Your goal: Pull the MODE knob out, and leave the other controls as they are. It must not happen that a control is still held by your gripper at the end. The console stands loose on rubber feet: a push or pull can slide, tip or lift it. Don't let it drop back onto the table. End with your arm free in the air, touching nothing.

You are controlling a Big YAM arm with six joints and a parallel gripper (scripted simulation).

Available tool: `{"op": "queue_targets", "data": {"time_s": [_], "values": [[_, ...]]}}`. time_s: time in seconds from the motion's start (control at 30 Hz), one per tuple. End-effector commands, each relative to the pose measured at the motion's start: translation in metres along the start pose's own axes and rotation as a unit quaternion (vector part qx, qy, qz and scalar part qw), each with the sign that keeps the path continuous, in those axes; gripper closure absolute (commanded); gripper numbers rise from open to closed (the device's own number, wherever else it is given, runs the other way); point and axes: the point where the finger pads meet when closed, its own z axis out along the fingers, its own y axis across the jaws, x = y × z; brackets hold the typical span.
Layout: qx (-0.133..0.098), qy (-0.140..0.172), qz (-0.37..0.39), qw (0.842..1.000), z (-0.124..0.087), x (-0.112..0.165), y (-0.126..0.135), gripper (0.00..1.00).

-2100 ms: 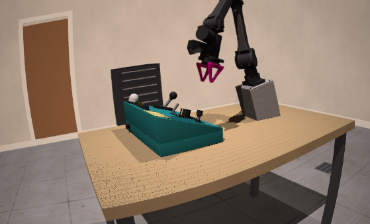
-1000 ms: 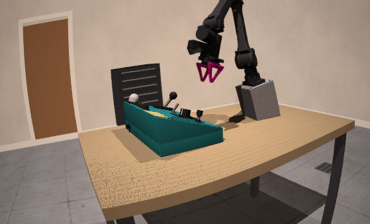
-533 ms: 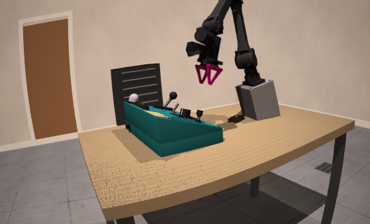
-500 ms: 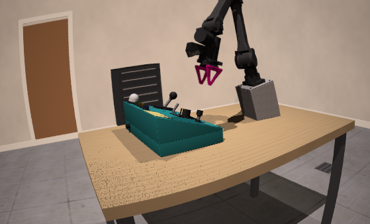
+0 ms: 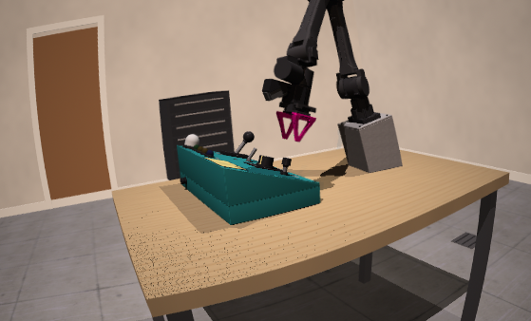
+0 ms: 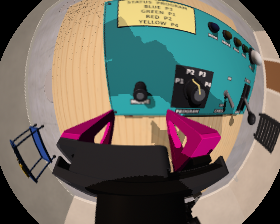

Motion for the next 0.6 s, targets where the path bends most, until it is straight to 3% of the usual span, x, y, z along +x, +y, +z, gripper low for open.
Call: {"op": "queue_targets", "data": {"time_s": [0.0, 0.3, 0.57], "values": [[-0.002, -0.009, -0.001, 1.000, 0.015, -0.005, -0.002, 0.30], [-0.002, -0.009, -0.001, 1.000, 0.052, -0.006, -0.002, 0.30], [-0.009, -0.027, 0.004, 1.000, 0.065, -0.029, 0.006, 0.30]]}}
